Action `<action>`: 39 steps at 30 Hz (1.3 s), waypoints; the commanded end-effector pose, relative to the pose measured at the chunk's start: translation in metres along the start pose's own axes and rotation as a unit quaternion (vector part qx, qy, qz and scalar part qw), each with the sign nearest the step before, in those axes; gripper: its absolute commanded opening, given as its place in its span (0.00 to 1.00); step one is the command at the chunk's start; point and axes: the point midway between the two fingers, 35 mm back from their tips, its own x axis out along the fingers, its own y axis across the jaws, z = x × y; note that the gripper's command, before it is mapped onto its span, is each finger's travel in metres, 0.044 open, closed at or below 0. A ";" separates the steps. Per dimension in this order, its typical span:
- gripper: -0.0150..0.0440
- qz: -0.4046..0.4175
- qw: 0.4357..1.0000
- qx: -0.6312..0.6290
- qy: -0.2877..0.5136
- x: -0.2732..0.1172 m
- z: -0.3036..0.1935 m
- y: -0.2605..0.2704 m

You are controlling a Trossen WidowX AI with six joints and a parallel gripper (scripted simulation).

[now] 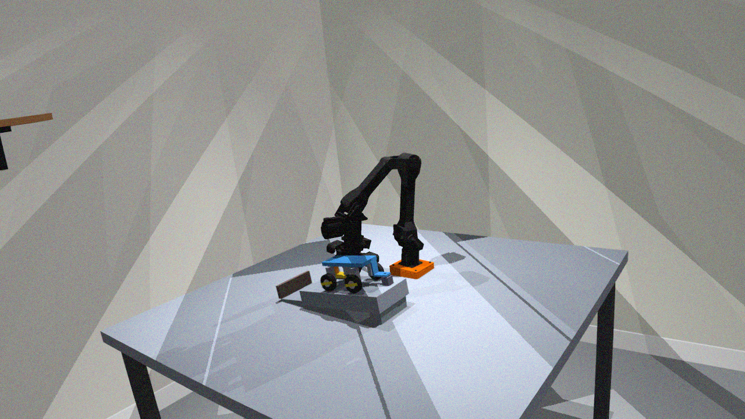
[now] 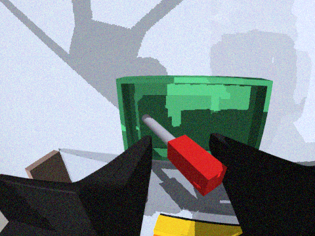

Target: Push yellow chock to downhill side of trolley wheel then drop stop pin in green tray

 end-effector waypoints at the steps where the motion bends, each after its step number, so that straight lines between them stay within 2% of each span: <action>1: 0.58 0.001 1.000 0.002 -0.001 0.001 0.001 -0.003; 31: 0.58 0.001 1.000 0.002 -0.001 0.010 0.001 -0.019; 36: 0.80 0.000 1.000 0.000 0.001 0.008 0.000 -0.017; 37: 0.83 0.000 1.000 0.000 0.001 0.008 0.000 -0.017; 39: 0.83 0.000 1.000 0.000 0.001 0.008 0.000 -0.017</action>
